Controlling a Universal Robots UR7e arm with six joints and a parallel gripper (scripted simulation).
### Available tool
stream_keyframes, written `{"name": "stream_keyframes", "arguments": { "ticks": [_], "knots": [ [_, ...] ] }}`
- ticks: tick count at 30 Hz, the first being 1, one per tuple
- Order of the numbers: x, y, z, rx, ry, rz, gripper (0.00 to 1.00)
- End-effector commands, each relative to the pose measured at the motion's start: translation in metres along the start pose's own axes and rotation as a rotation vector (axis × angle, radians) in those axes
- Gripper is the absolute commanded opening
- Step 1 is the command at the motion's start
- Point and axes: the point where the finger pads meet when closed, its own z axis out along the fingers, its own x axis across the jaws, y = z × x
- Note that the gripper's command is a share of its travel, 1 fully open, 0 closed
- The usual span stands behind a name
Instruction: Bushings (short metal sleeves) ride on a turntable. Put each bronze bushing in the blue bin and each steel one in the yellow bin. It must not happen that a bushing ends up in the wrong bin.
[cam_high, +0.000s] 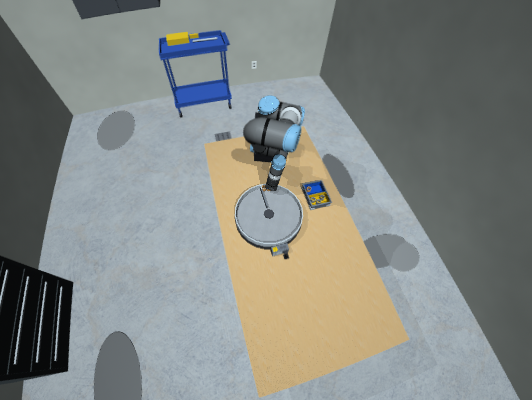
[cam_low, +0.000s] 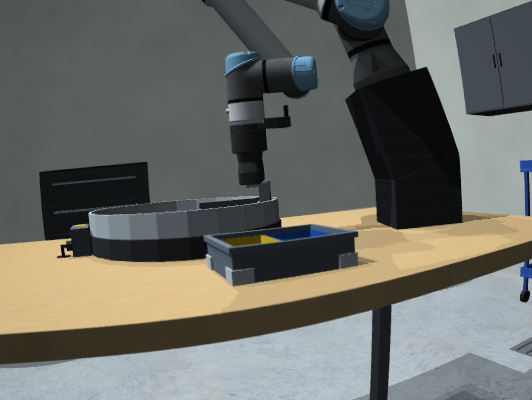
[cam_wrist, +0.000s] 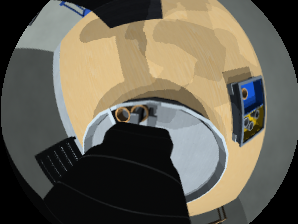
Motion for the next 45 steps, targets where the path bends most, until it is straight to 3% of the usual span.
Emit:
{"name": "stream_keyframes", "arguments": {
  "ticks": [1,13,18,24,27,45],
  "knots": [
    [-0.0002,0.0002,-0.0002,-0.001,-0.001,0.0,0.0],
    [-0.0002,0.0002,-0.0002,-0.001,-0.001,0.0,0.0],
    [-0.0004,0.0003,-0.0032,-0.004,0.058,-0.064,0.0],
    [-0.0005,0.0003,-0.0038,-0.004,0.07,-0.076,0.0],
    [-0.0007,0.0003,-0.0056,-0.006,0.105,-0.114,0.0],
    [-0.0007,0.0003,-0.0062,-0.007,0.117,-0.127,0.0]
  ]
}}
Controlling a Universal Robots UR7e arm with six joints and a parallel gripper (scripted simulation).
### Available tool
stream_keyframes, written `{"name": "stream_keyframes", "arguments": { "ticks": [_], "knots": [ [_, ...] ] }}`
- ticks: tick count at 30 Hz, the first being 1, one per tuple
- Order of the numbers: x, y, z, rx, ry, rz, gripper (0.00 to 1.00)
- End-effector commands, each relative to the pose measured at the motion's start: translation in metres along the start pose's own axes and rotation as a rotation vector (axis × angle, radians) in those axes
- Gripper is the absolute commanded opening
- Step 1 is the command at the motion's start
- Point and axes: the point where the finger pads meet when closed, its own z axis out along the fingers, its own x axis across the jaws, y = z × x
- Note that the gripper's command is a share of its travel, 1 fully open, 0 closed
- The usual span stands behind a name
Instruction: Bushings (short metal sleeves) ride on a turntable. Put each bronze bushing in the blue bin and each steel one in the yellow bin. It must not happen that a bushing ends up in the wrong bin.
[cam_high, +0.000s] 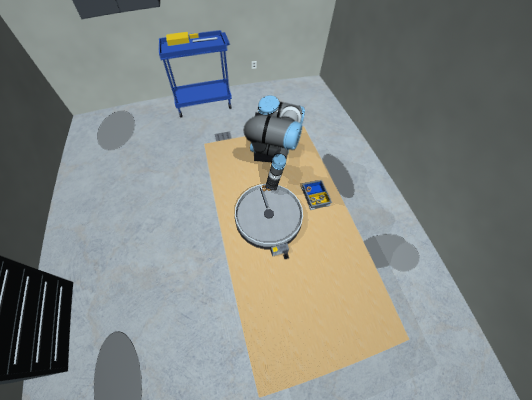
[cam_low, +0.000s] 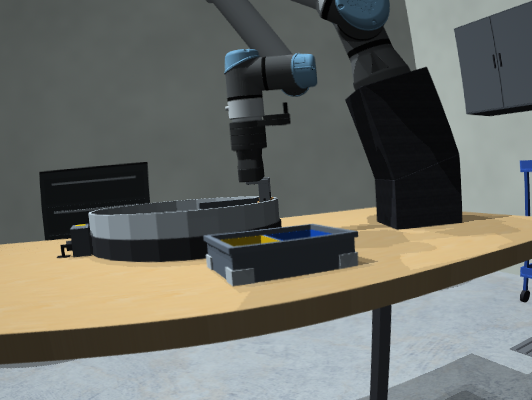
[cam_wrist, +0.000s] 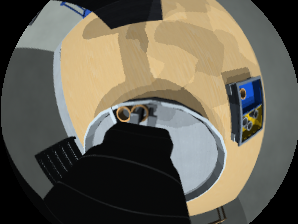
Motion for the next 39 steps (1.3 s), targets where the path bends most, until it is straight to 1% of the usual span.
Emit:
{"name": "stream_keyframes", "arguments": {
  "ticks": [1,2,3,7,10,11,13,16,17,32,33,36,37,39],
  "knots": [
    [-0.0011,0.0003,-0.0002,-0.01,0.117,-0.124,0.0],
    [-0.0011,0.0003,-0.0002,-0.01,0.117,-0.124,0.0],
    [-0.0002,0.0003,-0.0009,-0.002,0.012,-0.012,0.0],
    [-0.0009,0.0003,-0.0032,-0.005,0.059,-0.062,0.0],
    [-0.0009,0.0003,-0.0032,-0.005,0.059,-0.062,0.0],
    [-0.001,0.0003,-0.0038,-0.006,0.071,-0.074,0.0],
    [-0.001,0.0003,-0.0038,-0.006,0.071,-0.074,0.0],
    [-0.0015,0.0003,-0.0056,-0.009,0.106,-0.112,0.0],
    [-0.0016,0.0003,-0.006,-0.009,0.108,-0.114,0.0],
    [-0.0016,0.0003,-0.0062,-0.009,0.108,-0.114,0.0],
    [-0.0017,0.0003,-0.0062,-0.01,0.118,-0.124,0.0],
    [-0.0017,0.0003,-0.0062,-0.01,0.118,-0.124,0.0],
    [-0.0008,0.0003,-0.0068,-0.002,0.011,-0.012,0.0],
    [-0.0012,0.0003,-0.008,-0.004,0.035,-0.037,0.0]
  ]
}}
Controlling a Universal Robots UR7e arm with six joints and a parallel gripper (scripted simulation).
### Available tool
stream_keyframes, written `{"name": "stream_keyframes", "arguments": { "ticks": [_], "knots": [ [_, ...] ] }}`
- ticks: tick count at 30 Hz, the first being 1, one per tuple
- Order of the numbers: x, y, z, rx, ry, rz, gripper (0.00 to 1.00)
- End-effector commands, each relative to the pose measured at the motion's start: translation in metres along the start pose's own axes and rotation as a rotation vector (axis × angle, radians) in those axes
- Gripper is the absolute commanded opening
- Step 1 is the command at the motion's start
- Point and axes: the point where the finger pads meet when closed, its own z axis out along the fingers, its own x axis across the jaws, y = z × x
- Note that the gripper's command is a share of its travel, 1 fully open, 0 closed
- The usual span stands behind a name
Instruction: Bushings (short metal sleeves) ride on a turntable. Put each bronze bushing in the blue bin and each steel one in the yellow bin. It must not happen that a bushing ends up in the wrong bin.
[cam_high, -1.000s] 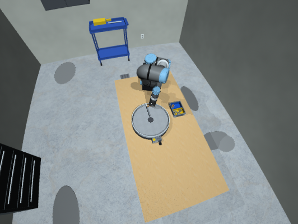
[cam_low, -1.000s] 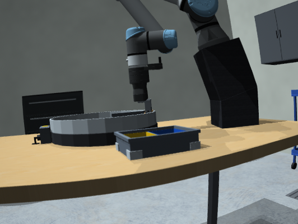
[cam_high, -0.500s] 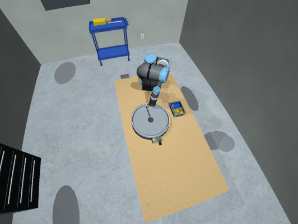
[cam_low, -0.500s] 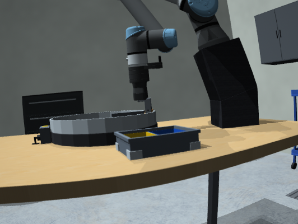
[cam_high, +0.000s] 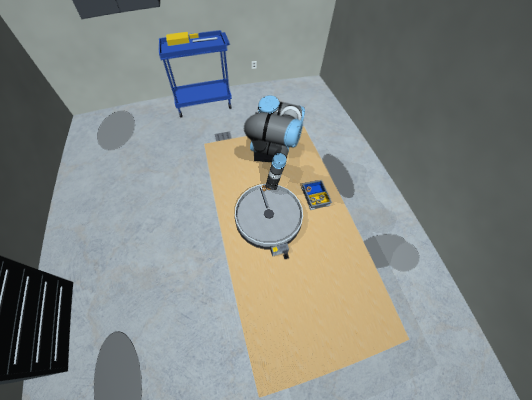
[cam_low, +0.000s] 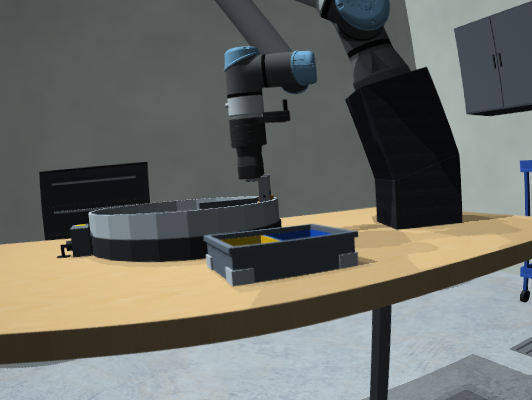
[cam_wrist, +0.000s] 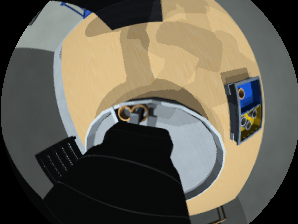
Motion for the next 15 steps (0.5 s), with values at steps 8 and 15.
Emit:
{"name": "stream_keyframes", "arguments": {
  "ticks": [8,15],
  "knots": [
    [-0.0012,0.0003,-0.0034,-0.006,0.071,-0.074,0.0],
    [-0.0018,0.0003,-0.0057,-0.009,0.108,-0.113,0.0]
  ]
}}
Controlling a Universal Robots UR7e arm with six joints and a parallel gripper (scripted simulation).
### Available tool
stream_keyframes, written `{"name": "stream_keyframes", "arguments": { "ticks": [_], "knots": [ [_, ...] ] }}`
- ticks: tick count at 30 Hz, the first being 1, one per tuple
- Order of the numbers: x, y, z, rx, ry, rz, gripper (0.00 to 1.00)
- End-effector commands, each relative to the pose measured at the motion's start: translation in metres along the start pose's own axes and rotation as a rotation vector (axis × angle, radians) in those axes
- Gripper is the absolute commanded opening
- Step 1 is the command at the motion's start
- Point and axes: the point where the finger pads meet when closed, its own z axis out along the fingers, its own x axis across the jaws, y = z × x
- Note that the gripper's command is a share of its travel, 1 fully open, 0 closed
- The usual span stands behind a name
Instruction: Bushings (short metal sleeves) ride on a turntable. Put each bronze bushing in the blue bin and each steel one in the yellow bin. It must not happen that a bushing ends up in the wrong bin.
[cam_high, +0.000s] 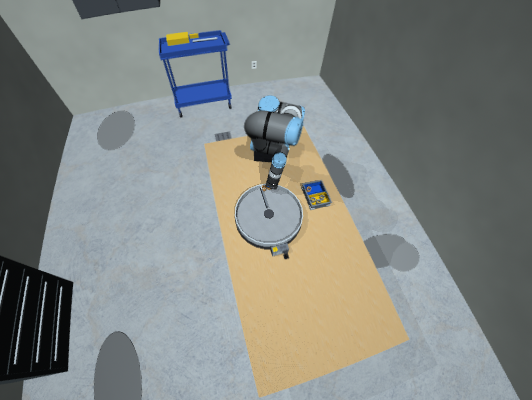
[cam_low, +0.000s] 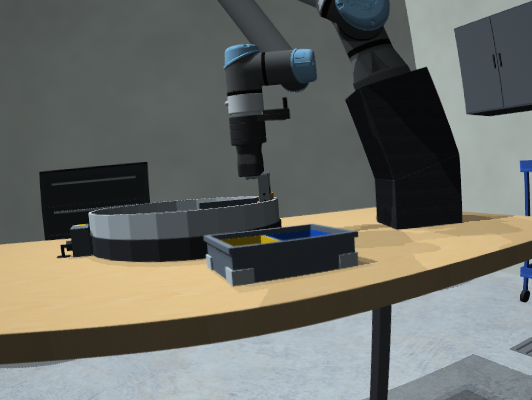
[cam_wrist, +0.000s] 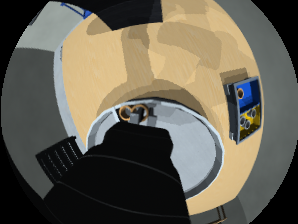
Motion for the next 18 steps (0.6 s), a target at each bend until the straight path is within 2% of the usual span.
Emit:
{"name": "stream_keyframes", "arguments": {
  "ticks": [1,16,17,18],
  "knots": [
    [-0.0012,0.0003,-0.001,-0.009,0.108,-0.113,0.0],
    [-0.0013,0.0003,-0.001,-0.009,0.119,-0.124,0.0],
    [-0.0004,0.0003,-0.0017,-0.001,0.011,-0.012,0.0],
    [-0.0006,0.0003,-0.0023,-0.002,0.023,-0.025,0.0]
  ]
}}
